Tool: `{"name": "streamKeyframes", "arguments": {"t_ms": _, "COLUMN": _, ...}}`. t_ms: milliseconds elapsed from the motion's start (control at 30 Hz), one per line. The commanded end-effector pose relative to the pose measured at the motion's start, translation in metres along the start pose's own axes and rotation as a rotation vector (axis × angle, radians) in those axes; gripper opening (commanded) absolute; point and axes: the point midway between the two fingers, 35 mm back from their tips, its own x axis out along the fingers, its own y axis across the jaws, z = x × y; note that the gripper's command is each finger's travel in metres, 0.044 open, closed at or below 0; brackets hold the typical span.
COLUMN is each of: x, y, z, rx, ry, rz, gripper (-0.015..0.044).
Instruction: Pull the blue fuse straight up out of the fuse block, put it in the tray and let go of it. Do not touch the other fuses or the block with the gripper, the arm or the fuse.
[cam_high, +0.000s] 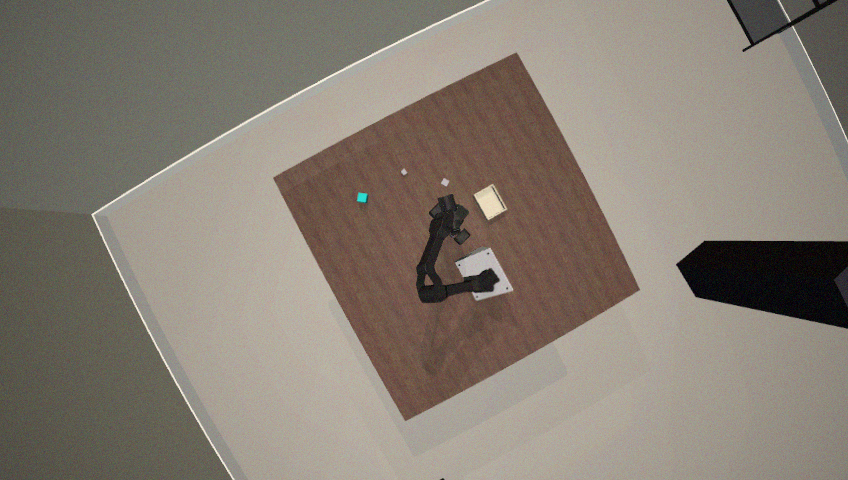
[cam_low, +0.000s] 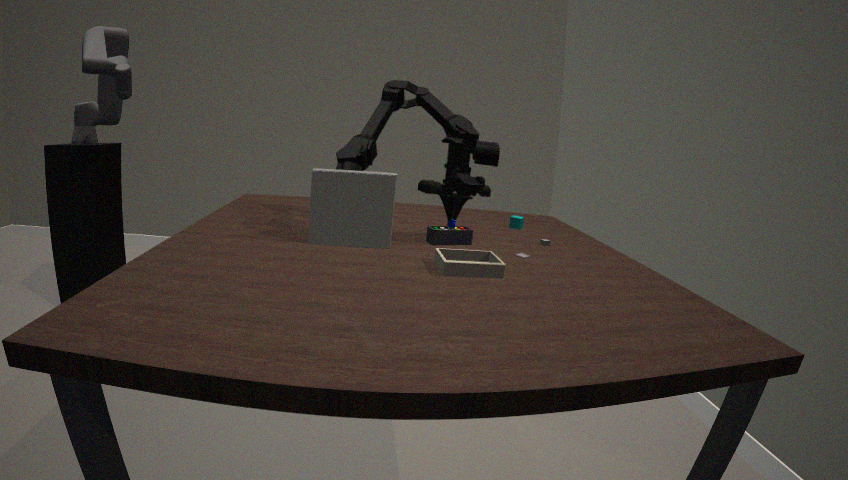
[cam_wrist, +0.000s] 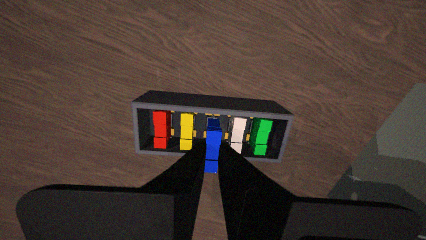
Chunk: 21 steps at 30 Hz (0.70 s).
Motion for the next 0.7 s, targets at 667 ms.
{"name": "streamKeyframes", "arguments": {"t_ms": 667, "x": -0.0123, "y": -0.0005, "z": 0.0002, "rx": -0.003, "ry": -0.002, "rz": -0.001, "gripper": 0.0000}}
